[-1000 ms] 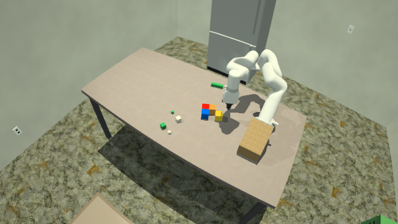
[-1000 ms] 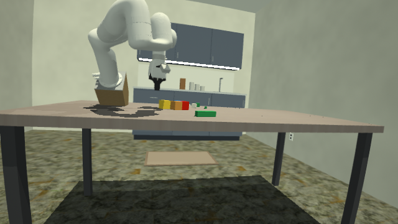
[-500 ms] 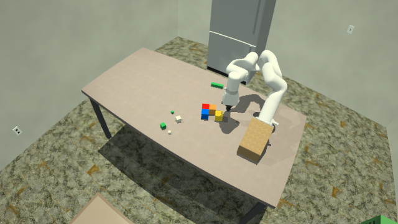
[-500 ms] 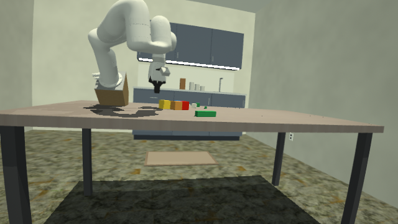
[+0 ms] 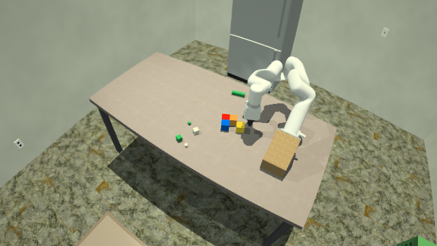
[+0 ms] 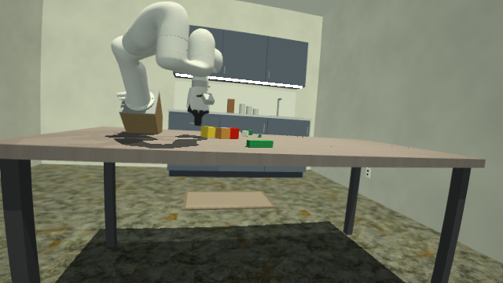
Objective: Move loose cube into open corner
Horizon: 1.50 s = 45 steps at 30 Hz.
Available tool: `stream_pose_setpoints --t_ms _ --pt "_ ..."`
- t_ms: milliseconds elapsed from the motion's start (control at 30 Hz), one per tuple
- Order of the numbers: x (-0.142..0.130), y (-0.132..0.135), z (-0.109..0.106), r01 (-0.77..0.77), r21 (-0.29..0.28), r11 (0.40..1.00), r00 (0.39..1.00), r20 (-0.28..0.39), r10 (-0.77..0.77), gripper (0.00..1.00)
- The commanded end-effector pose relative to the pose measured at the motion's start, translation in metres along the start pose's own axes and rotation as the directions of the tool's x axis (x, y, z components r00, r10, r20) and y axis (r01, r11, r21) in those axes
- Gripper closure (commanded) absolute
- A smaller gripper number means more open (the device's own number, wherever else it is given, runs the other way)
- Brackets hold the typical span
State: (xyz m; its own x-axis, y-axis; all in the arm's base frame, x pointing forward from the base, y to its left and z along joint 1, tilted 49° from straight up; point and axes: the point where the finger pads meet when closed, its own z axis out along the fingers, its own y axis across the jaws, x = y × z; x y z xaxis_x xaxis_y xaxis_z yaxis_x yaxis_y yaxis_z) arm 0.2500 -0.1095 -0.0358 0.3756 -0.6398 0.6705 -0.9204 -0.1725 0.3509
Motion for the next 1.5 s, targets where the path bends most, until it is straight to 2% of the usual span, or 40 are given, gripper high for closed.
stream_pose_setpoints --t_ms 0,233,600,1467 --pt "0.0 -0.001 0.014 0.0 0.004 1.0 1.0 -0.001 0.0 1.0" --pt "0.0 -0.001 0.032 0.0 0.004 1.0 1.0 -0.001 0.0 1.0" --pt "0.0 -0.002 0.044 0.0 0.004 1.0 1.0 -0.001 0.0 1.0" --pt "0.0 -0.002 0.046 0.0 0.004 1.0 1.0 -0.001 0.0 1.0"
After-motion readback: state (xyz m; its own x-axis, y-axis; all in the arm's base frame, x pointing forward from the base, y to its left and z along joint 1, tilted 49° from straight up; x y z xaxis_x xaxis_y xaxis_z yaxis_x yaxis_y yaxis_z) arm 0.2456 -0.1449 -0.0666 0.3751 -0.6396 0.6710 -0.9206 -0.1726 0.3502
